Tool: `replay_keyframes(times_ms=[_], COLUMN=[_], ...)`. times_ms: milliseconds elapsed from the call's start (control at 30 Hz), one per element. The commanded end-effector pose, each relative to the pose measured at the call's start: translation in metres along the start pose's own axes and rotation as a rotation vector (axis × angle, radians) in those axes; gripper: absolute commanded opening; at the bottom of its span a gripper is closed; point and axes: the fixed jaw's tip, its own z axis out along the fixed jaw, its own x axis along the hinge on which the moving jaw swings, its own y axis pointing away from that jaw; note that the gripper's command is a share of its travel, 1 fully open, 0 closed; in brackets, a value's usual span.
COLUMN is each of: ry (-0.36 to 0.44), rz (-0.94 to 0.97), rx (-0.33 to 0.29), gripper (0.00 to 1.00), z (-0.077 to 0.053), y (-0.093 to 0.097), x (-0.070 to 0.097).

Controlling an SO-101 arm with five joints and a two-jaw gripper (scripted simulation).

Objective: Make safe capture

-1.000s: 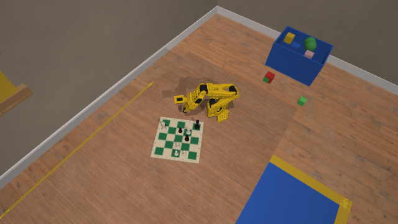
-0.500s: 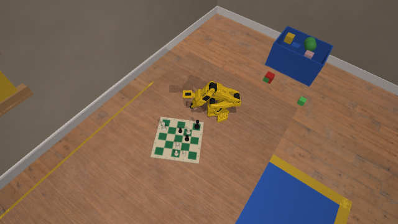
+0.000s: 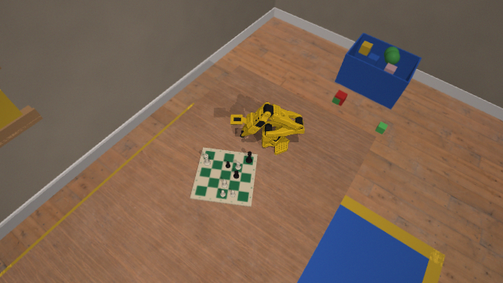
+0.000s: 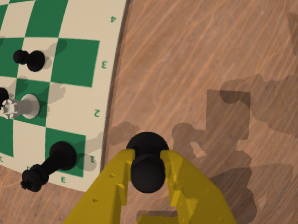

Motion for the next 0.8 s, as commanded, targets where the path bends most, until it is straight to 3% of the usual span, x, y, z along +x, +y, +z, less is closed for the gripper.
replay_keyframes(times_ms=[0,767], ry=[-0.012,-0.013], rz=[-0.014,-0.026], rx=[-0.005,-0.012], gripper=[0.00,0.00], z=[-0.0012,-0.0025], y=[0.0011,0.0030], x=[-0.0030,-0.0089])
